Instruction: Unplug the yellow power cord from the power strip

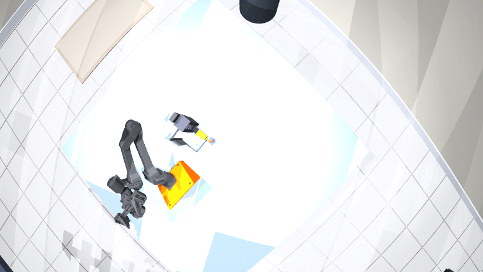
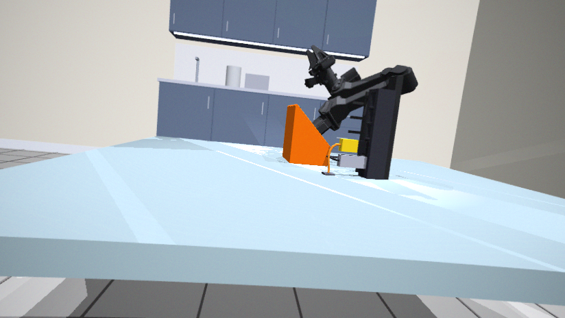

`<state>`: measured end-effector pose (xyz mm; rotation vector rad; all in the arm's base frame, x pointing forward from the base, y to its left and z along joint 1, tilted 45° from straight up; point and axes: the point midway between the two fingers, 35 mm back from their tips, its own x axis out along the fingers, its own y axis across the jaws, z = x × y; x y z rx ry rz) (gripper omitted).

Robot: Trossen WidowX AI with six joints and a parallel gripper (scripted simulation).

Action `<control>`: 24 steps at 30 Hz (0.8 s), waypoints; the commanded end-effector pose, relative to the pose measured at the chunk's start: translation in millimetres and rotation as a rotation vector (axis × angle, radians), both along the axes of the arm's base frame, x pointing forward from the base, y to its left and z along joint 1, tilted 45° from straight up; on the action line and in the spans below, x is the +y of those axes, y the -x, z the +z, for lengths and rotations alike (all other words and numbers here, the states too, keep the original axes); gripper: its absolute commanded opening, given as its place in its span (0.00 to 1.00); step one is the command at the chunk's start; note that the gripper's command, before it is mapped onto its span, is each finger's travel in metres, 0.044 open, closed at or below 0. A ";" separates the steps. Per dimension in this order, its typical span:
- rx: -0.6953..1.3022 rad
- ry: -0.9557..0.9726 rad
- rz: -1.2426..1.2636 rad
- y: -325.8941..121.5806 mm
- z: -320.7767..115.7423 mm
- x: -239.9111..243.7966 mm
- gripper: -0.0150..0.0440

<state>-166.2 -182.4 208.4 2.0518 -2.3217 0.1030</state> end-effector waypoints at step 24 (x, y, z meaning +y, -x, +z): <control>-1.514 -0.439 0.322 -103.9 -53.1 -130.9 0.53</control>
